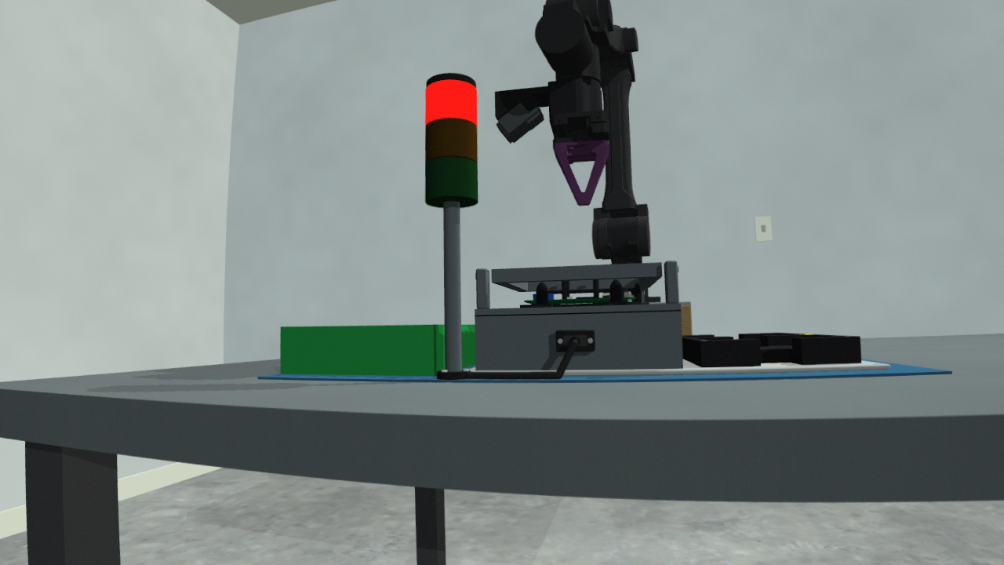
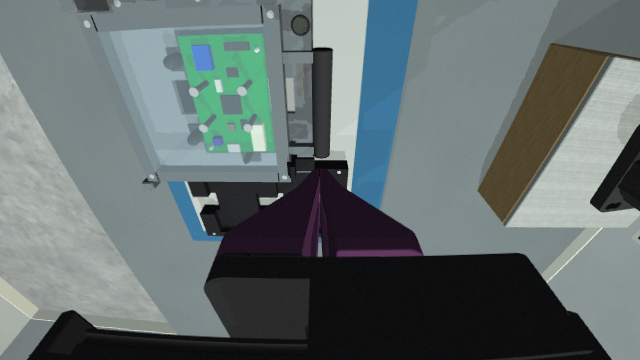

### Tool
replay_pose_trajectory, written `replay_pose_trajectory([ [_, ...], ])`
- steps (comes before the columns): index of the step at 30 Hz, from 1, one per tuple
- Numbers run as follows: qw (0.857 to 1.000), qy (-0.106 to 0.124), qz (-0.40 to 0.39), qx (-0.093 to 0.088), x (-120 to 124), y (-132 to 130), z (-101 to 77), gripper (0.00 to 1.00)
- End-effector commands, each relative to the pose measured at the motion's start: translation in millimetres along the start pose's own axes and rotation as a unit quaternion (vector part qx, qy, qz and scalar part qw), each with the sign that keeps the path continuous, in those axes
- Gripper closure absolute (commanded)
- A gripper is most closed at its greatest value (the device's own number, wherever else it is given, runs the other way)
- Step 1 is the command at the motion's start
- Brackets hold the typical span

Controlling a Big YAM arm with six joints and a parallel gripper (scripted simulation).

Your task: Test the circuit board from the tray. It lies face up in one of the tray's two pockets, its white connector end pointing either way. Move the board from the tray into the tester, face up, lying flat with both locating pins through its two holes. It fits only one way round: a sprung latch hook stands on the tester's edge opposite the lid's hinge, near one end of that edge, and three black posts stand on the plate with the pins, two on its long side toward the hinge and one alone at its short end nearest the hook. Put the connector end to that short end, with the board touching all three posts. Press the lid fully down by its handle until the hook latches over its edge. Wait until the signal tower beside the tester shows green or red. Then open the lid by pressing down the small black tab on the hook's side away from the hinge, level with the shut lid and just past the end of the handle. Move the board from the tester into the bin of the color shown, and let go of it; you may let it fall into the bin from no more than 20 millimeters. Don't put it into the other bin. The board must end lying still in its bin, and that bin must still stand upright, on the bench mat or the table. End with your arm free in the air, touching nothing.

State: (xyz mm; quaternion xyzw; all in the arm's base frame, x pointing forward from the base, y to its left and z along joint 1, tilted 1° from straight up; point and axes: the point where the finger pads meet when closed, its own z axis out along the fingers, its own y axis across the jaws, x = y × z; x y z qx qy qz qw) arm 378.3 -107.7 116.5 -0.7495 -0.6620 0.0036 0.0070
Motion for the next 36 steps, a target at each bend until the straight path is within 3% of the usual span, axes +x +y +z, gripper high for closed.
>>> replay_pose_trajectory([
  [1, 1.0, -0.005, -0.005, -0.029, -1, 17, -23.8, 1.0],
  [15, 1.0, -0.003, -0.001, -0.028, 33, 27, -23.2, 1.0],
  [16, 1.0, -0.002, -0.001, -0.01, 38, 16, -9.9, 1.0],
  [20, 1.0, -0.002, -0.001, -0.024, 52, 29, -20.6, 1.0],
  [32, 1.0, -0.001, 0.003, -0.019, 58, 26, -15.5, 1.0],
  [36, 1.0, -0.001, 0.003, -0.006, 58, 14, 5.6, 1.0],
])
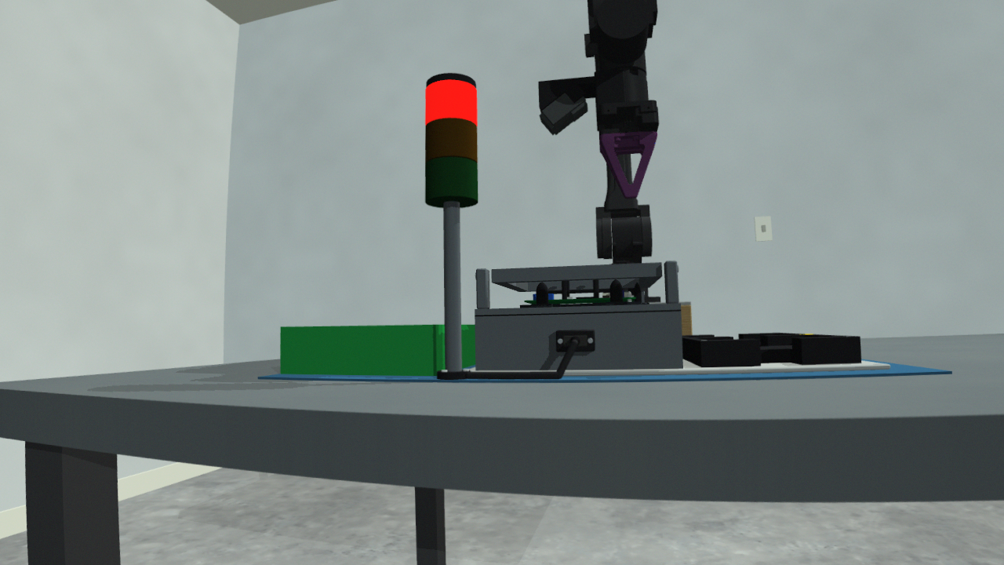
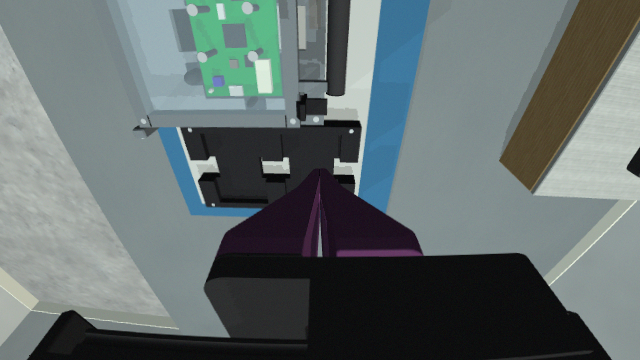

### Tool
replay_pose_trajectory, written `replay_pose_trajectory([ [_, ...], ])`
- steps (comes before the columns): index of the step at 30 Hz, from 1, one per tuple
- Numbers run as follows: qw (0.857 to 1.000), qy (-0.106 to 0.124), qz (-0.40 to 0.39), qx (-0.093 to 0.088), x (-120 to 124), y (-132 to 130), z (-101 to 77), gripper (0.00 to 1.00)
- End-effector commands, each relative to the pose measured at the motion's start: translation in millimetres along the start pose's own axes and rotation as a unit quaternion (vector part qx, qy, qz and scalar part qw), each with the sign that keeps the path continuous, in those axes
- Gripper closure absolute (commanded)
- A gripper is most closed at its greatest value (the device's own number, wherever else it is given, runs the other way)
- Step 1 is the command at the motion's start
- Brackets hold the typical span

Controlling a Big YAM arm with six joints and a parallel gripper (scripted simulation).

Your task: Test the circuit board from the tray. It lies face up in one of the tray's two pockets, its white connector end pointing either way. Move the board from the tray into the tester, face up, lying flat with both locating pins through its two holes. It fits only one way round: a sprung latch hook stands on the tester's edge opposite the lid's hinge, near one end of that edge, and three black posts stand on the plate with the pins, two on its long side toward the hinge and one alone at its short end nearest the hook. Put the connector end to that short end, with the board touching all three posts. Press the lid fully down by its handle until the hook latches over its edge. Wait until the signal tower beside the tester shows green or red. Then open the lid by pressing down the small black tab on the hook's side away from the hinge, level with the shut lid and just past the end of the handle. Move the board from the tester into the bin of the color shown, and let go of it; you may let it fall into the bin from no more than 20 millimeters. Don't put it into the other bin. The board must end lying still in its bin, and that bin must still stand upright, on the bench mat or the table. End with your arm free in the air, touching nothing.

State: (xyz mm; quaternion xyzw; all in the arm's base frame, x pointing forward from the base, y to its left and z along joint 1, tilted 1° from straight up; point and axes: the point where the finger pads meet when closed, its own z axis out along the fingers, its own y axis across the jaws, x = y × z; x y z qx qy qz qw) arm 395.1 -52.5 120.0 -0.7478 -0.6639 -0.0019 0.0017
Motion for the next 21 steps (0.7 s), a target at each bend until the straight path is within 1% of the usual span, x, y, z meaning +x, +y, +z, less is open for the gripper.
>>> replay_pose_trajectory([
  [1, 1.0, -0.002, 0.005, 0.002, 1, 4, 11.7, 1.0],
  [4, 1.0, -0.002, 0.004, 0.002, 1, 4, 22.7, 1.0],
  [11, 1.0, -0.002, 0.004, 0.002, 2, 3, 55.5, 1.0],
  [13, 1.0, -0.002, 0.004, 0.002, 2, 3, 55.5, 1.0],
  [17, 1.0, -0.002, 0.003, 0.002, 2, 2, 68.8, 1.0],
  [21, 1.0, -0.002, 0.003, 0.003, 2, 2, 73.9, 1.0],
])
